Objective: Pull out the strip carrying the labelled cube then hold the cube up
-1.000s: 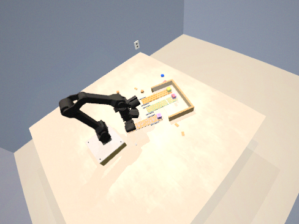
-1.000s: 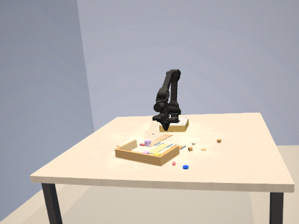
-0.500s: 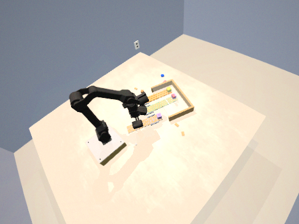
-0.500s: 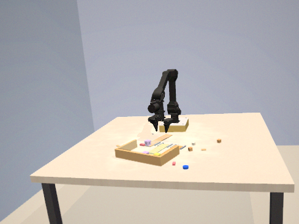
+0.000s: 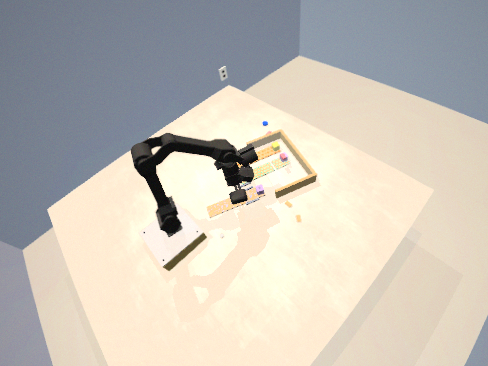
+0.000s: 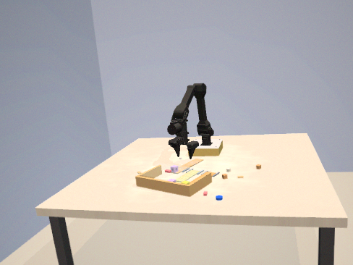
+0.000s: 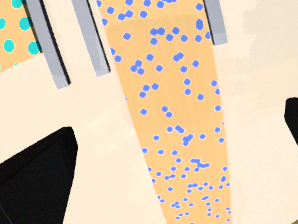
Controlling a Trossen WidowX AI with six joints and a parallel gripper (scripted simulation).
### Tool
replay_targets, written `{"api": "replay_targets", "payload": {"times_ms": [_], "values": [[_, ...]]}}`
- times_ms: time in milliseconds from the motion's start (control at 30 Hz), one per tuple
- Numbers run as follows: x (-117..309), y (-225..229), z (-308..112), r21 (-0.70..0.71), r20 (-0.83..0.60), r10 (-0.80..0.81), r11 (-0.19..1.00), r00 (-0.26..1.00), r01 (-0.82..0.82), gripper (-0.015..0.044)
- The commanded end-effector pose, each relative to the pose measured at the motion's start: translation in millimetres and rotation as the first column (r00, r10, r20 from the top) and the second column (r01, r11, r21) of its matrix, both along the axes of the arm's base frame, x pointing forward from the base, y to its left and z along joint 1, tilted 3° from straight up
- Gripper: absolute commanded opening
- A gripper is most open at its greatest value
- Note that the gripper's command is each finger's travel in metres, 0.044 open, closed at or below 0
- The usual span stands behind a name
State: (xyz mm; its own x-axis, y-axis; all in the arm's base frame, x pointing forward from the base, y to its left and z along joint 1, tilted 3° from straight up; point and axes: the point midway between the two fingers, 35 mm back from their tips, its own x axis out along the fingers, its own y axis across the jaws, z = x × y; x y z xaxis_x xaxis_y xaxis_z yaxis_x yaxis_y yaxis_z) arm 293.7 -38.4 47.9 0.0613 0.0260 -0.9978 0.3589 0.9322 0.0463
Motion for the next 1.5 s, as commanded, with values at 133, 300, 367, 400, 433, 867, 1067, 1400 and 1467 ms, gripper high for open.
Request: {"api": "replay_targets", "payload": {"times_ms": [133,300,367,400,433,867,1067,1400,1467], "values": [[29.1,-7.8,5.6,0.000,0.002,0.003,1.000,1.000,-0.003,0.0440],[47.3,-12.8,9.4,-0.001,0.003,0.003,1.000,1.000,-0.003,0.0440],[54.7,-14.9,10.9,-0.001,0.004,0.003,1.000,1.000,-0.003,0.0440],[58.6,-16.1,11.8,-0.001,0.004,0.003,1.000,1.000,-0.003,0.0440],[62.1,-17.1,12.5,-0.001,0.004,0.003,1.000,1.000,-0.003,0.0440],[91.1,-26.4,14.2,-0.002,0.007,0.003,1.000,1.000,-0.003,0.0335],[92.2,-26.3,4.4,-0.002,0.007,0.003,1.000,1.000,-0.003,0.0250],[93.5,-26.2,-12.0,-0.002,0.007,0.003,1.000,1.000,-0.003,0.0250],[93.7,-26.1,-15.3,-0.002,0.007,0.003,1.000,1.000,-0.003,0.0250]]}}
